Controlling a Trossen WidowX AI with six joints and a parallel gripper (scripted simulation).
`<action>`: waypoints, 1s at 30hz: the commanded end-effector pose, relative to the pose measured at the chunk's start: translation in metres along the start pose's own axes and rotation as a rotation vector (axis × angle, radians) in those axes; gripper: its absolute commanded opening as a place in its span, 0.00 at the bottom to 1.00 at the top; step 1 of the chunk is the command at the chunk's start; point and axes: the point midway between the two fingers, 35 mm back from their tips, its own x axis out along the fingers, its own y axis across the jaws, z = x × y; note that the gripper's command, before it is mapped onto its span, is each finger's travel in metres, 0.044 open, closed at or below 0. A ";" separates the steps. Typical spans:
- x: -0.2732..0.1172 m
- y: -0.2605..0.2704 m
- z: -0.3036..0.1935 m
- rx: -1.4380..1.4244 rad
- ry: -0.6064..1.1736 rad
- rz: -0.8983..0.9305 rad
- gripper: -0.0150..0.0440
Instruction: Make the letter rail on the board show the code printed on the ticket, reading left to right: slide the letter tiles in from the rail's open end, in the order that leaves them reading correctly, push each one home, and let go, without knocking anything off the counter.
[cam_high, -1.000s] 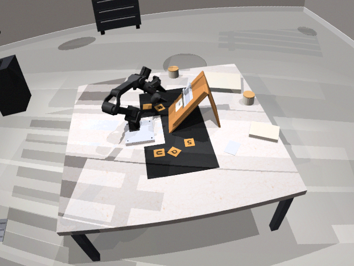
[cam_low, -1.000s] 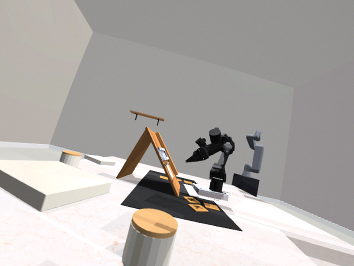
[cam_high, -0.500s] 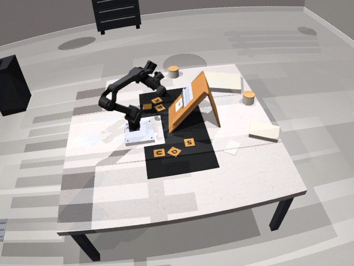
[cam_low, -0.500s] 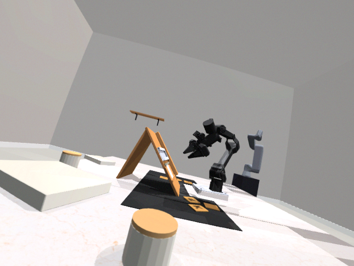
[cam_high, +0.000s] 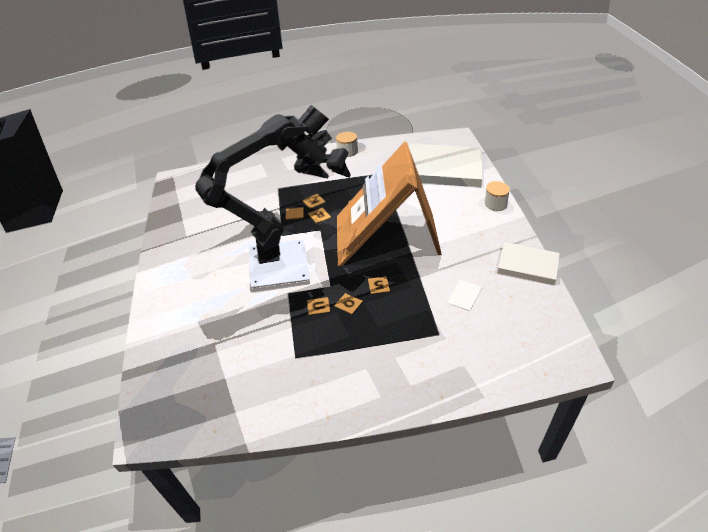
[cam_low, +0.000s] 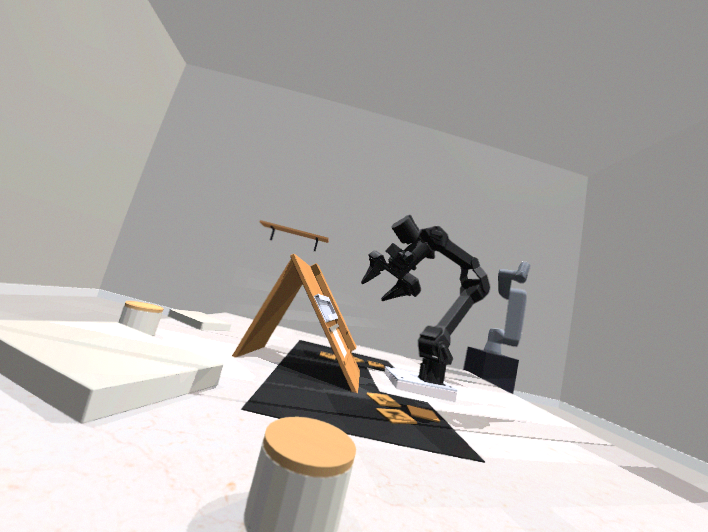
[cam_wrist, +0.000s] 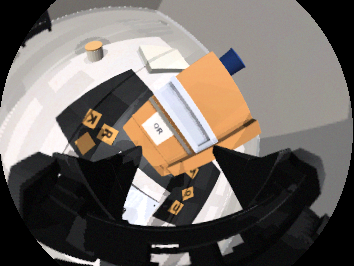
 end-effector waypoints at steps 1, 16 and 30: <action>-0.047 -0.047 0.012 -0.562 -0.085 0.112 1.00; -0.052 -0.052 0.013 -0.621 -0.103 0.114 1.00; -0.053 -0.051 0.013 -0.621 -0.103 0.114 1.00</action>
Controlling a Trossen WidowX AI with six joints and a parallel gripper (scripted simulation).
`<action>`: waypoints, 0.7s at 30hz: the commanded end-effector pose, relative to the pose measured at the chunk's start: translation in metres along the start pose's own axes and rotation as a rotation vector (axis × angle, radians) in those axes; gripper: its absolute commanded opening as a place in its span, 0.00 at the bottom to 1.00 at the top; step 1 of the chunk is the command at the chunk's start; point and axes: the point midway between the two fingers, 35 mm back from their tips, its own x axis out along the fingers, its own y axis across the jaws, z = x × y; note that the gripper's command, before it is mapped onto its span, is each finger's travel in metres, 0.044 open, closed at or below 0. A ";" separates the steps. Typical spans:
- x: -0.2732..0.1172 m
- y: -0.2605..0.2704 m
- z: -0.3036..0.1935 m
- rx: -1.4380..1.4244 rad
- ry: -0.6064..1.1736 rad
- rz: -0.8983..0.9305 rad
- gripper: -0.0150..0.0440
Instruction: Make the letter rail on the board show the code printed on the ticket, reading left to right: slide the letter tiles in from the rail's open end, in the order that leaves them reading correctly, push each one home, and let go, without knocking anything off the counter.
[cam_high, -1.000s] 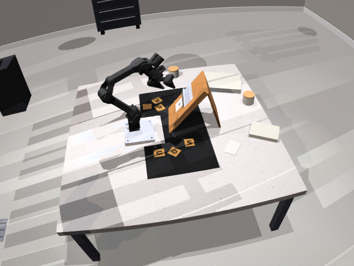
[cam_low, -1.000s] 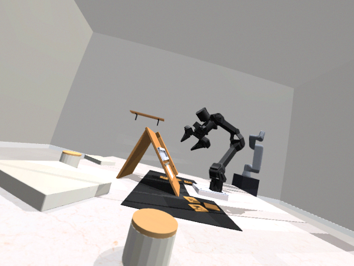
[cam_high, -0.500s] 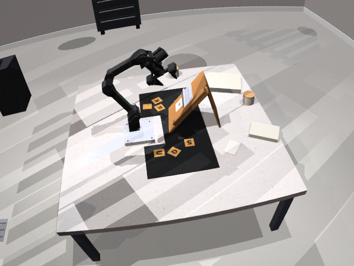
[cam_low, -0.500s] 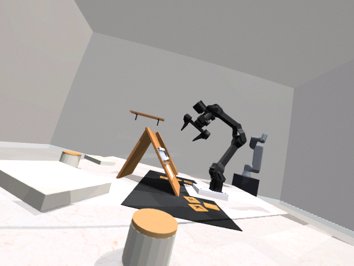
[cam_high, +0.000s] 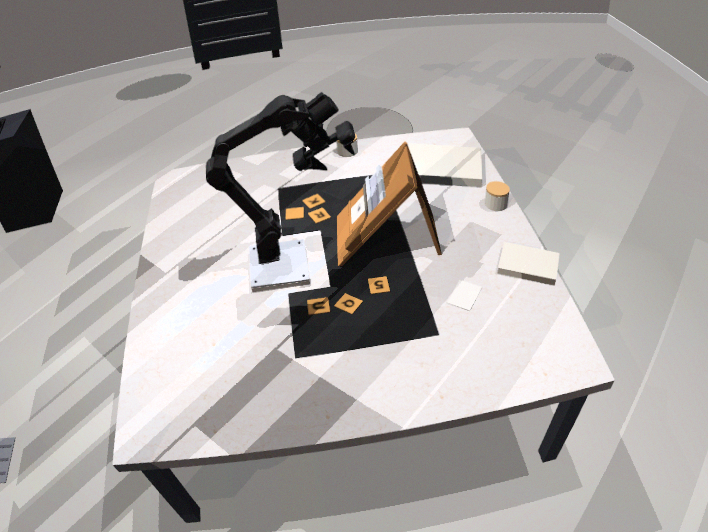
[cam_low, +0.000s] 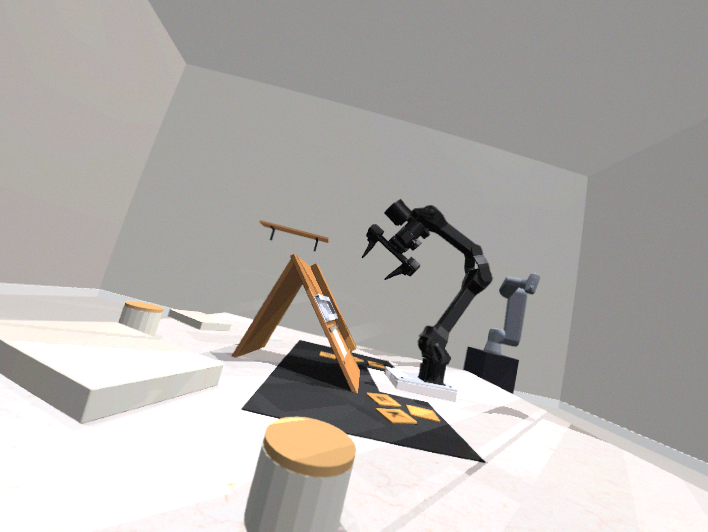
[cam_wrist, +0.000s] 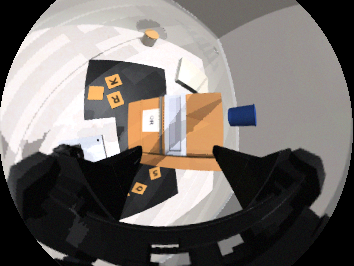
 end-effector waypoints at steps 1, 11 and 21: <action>0.000 0.000 0.004 -0.005 -0.003 0.005 1.00; -0.003 0.004 0.032 -0.003 -0.006 0.004 1.00; 0.025 0.010 0.044 0.289 0.000 0.074 0.83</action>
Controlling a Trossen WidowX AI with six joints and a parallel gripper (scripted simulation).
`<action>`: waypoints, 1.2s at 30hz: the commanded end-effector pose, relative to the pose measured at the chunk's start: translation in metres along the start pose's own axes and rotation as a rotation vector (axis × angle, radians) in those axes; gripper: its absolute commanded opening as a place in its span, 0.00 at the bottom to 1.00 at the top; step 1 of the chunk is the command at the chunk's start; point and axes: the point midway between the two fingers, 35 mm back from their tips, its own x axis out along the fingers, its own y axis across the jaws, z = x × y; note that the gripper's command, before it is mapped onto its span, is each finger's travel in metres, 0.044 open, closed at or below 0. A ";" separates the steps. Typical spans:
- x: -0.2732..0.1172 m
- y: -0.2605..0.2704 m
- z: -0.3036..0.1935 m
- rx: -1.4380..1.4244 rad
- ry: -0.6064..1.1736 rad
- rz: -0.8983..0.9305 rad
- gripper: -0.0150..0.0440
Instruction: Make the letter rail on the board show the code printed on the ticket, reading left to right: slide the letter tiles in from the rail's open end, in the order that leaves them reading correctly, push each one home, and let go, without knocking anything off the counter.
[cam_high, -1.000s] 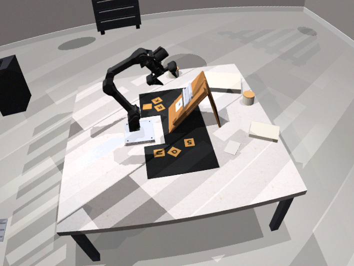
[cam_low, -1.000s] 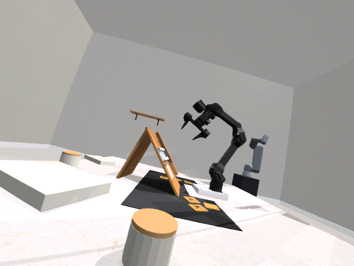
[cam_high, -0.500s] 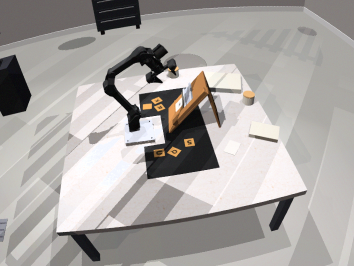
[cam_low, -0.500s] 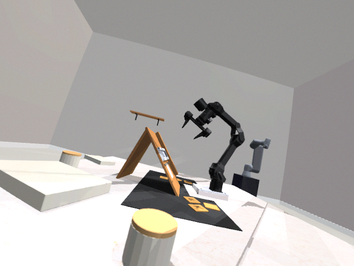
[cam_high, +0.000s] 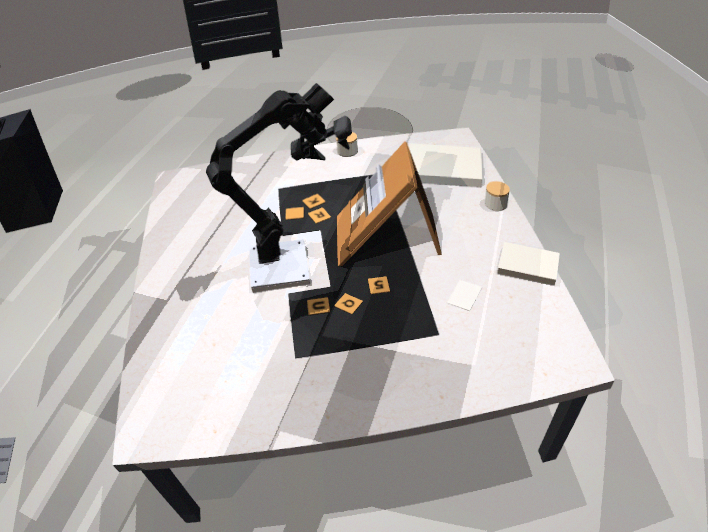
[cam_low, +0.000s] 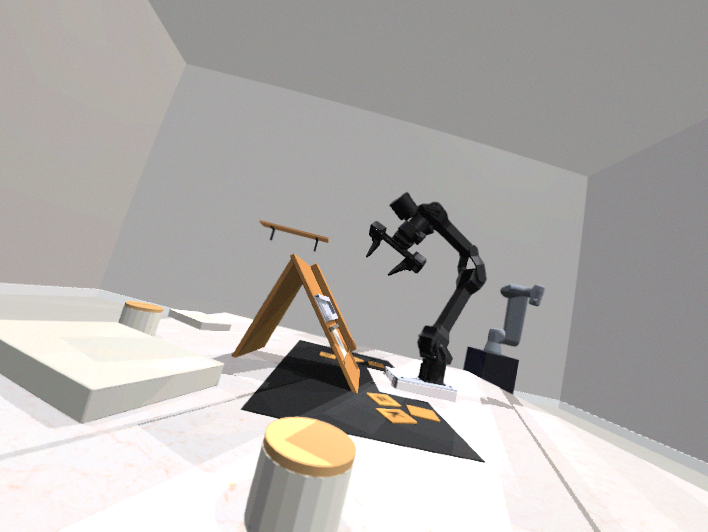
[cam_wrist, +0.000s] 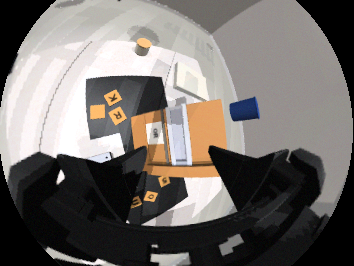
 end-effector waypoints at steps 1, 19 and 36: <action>0.031 0.007 0.010 0.254 0.023 0.073 0.83; 0.130 0.074 0.048 1.353 0.293 0.200 0.83; 0.181 0.142 0.056 2.045 0.577 0.053 0.83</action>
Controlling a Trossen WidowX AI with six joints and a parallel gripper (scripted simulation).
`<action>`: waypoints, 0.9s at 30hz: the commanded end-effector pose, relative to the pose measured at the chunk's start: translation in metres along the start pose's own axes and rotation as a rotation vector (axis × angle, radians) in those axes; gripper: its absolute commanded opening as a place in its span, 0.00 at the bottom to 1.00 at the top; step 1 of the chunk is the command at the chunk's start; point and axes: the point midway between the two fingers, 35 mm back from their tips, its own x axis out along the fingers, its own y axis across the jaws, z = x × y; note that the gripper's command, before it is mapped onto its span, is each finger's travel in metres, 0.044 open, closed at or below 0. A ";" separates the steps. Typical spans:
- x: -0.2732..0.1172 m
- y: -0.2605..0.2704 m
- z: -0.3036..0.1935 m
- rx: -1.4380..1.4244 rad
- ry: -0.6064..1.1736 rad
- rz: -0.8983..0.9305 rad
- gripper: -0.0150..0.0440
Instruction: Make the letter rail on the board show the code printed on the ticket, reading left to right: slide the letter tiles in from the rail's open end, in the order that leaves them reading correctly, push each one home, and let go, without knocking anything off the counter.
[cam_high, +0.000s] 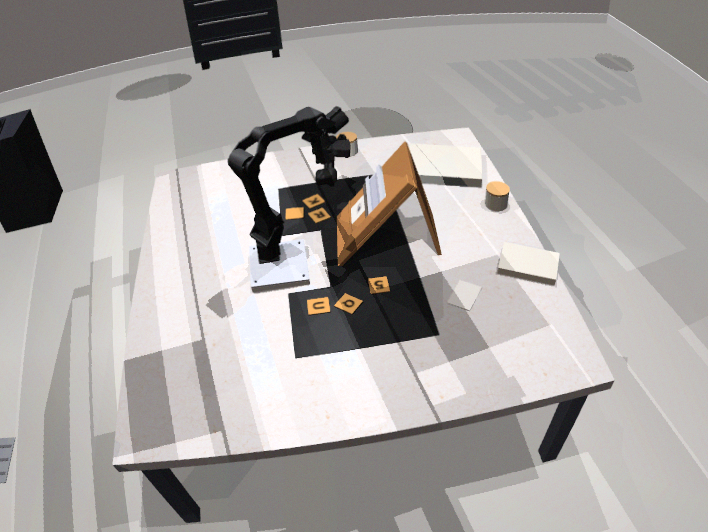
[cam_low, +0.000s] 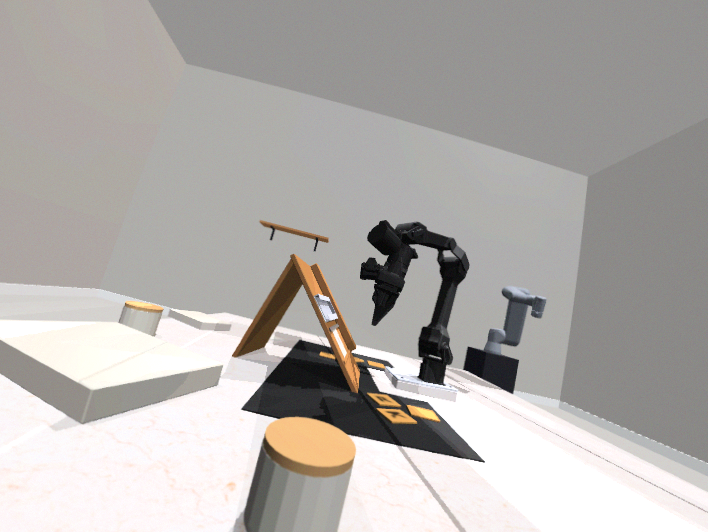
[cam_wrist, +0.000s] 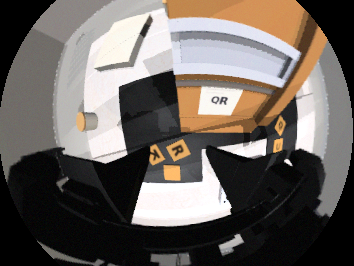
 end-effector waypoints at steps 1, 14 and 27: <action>0.059 0.007 -0.038 0.556 0.063 -0.133 0.83; 0.101 0.003 -0.069 1.041 0.031 -0.262 0.83; 0.100 0.001 -0.070 1.041 0.031 -0.262 0.83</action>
